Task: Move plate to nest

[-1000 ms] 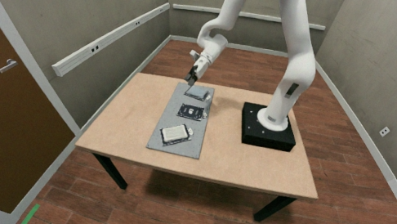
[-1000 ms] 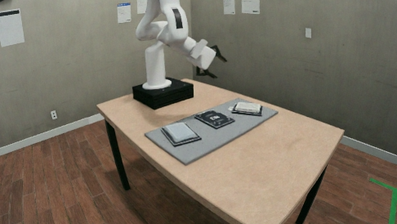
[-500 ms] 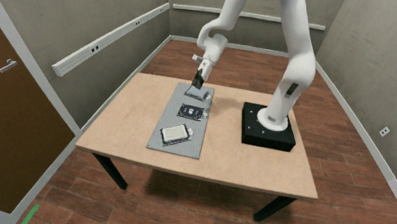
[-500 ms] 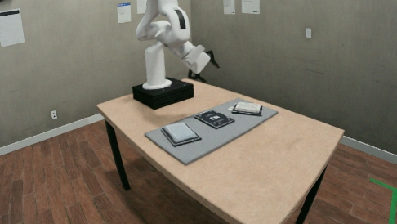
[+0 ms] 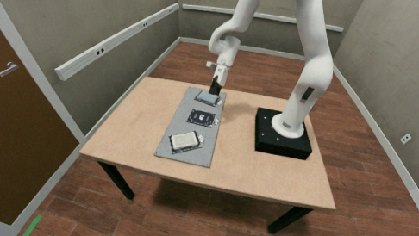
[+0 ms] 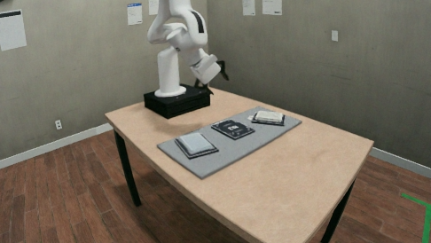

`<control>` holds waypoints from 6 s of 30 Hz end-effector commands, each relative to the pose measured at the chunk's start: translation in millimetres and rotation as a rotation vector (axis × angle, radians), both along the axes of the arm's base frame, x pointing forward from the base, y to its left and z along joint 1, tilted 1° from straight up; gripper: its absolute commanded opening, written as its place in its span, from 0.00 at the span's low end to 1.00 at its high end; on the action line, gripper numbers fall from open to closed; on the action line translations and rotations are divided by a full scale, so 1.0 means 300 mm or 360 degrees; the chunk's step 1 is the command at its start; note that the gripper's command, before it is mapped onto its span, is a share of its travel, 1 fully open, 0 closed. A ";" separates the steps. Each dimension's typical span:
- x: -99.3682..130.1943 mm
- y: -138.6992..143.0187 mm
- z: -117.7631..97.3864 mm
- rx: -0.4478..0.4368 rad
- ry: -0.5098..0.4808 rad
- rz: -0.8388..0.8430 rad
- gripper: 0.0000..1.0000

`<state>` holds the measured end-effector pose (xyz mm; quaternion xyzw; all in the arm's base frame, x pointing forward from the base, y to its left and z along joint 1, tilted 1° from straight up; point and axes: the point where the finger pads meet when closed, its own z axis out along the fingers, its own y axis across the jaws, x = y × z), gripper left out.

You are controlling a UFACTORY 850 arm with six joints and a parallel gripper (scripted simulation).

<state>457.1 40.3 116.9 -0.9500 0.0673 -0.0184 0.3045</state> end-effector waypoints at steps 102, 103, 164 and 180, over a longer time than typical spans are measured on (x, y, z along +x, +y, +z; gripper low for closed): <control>-0.154 -0.656 -0.204 -0.1000 0.0136 0.0058 1.00; -0.154 -0.656 -0.204 -0.1000 0.0136 0.0058 1.00; -0.054 0.223 -0.217 -0.0986 -0.0236 0.1231 1.00; -0.029 0.449 -0.221 -0.0986 -0.0236 0.1231 1.00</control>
